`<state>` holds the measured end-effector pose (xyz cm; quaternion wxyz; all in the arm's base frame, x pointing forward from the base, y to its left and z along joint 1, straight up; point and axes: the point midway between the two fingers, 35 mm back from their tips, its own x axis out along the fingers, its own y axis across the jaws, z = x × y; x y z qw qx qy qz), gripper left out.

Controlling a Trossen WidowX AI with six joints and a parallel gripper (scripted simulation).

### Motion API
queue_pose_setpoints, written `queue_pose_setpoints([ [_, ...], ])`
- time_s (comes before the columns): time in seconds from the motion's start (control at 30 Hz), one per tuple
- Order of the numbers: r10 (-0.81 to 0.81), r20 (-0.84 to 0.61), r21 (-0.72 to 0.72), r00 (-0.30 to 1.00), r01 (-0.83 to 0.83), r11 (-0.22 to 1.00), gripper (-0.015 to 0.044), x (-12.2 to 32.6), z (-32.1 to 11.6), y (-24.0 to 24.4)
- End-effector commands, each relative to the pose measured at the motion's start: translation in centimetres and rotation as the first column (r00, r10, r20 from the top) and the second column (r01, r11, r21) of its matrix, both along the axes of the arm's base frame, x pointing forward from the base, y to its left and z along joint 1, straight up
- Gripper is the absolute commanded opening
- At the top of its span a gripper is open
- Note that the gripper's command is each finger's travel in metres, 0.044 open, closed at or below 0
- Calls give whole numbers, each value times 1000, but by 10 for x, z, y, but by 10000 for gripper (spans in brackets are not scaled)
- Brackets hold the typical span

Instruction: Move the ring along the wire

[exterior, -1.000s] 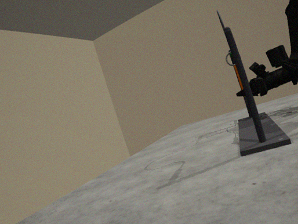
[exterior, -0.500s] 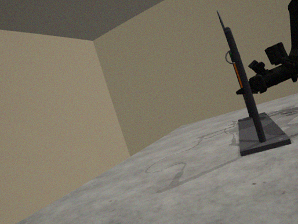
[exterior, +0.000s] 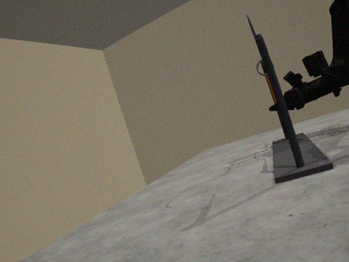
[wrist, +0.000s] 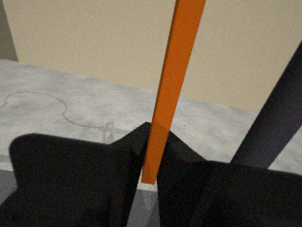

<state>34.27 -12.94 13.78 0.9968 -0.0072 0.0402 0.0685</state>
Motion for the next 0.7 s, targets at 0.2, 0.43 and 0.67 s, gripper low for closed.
queue_pose_setpoints([
  [0.2,-3,11,-10,1000,4,1000,-150,1,5,-1],
  [0.43,-3,11,-10,1000,4,1000,-150,1,5,-1],
  [0.67,-3,10,-10,1000,3,1000,-150,0,5,1],
])
